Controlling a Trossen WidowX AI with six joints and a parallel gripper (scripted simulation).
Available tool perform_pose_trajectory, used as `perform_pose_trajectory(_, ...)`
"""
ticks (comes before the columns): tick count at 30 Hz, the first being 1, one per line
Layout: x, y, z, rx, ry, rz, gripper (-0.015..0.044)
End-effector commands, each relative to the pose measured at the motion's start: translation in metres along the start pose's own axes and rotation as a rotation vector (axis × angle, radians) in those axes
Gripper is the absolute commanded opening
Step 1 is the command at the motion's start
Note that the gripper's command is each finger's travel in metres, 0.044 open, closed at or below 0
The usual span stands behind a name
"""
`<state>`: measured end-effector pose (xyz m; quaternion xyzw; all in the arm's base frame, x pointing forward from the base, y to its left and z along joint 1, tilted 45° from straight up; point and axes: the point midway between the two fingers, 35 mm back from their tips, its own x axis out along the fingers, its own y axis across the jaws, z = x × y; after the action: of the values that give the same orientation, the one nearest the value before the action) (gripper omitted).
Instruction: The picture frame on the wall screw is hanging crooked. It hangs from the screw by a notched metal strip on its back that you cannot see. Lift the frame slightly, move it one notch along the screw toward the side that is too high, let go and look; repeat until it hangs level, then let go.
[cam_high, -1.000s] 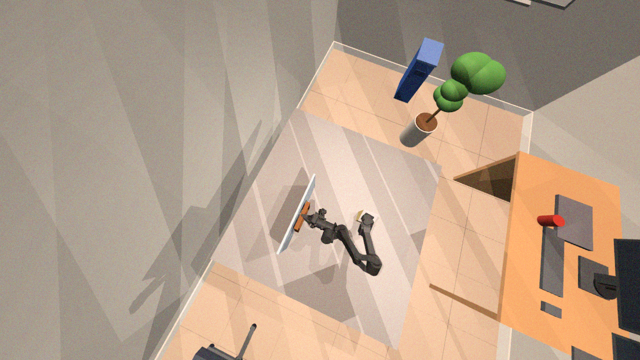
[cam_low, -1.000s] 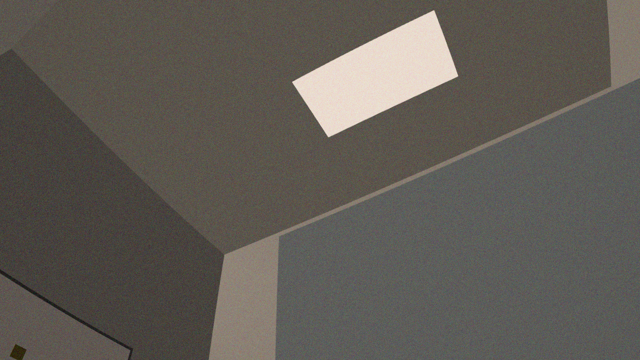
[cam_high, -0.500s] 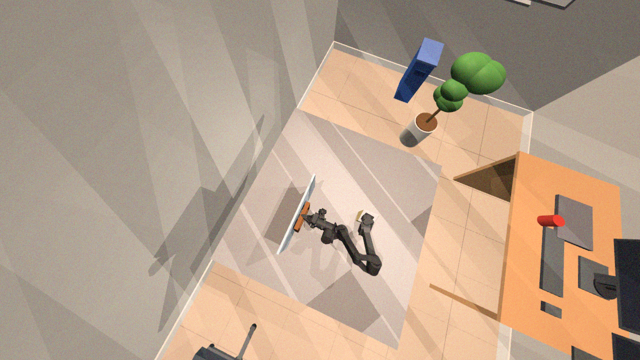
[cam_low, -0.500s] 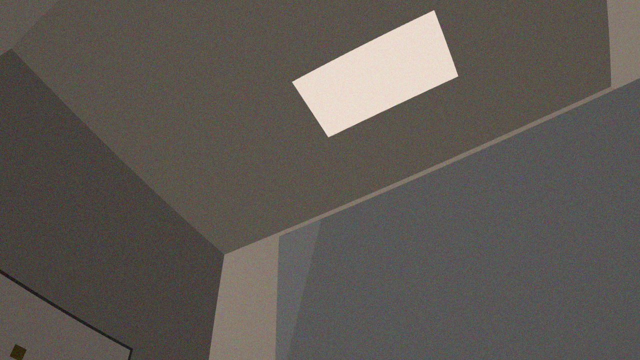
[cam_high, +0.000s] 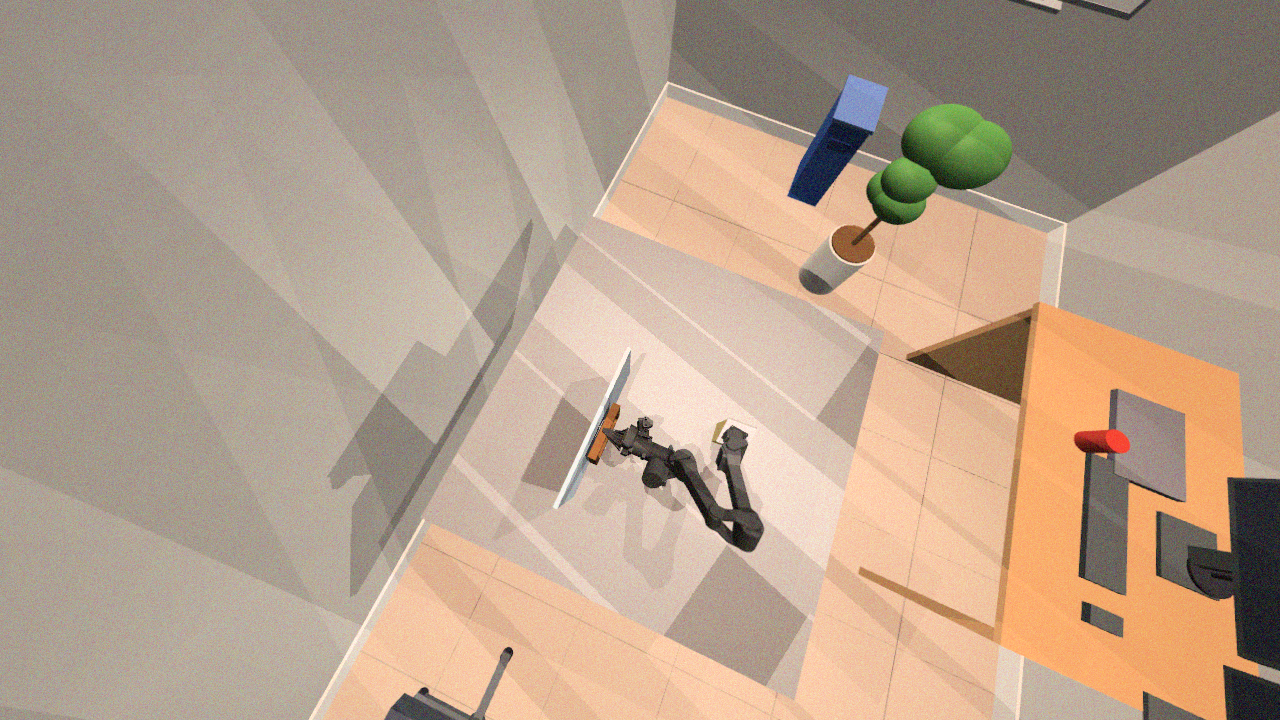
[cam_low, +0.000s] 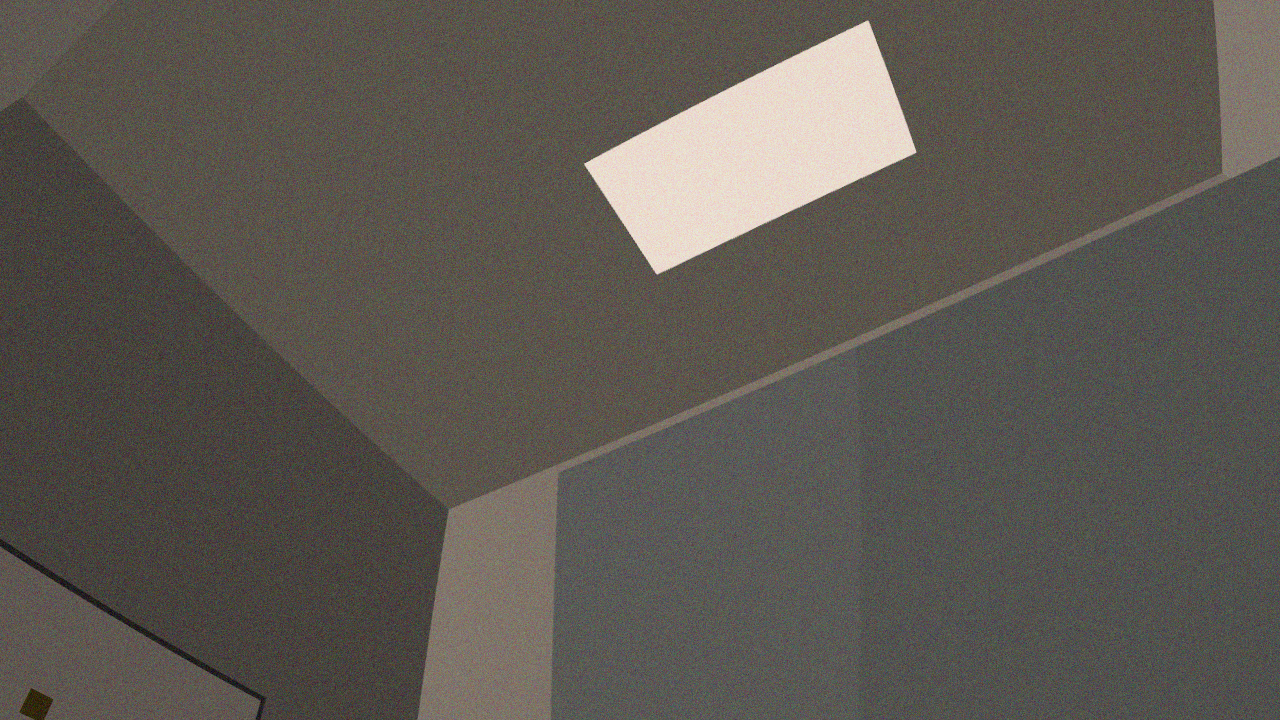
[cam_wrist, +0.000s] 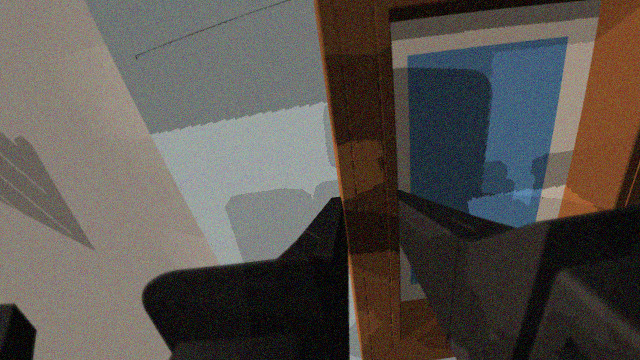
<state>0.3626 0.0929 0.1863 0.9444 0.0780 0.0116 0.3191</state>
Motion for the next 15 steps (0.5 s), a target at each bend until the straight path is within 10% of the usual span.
perform_pose_trajectory(1,0.0000,0.0021,-0.0005,-0.001,0.001,0.006,0.0000)
perform_pose_trajectory(15,0.0000,0.0028,-0.0023,-0.002,0.002,0.011,0.0000)
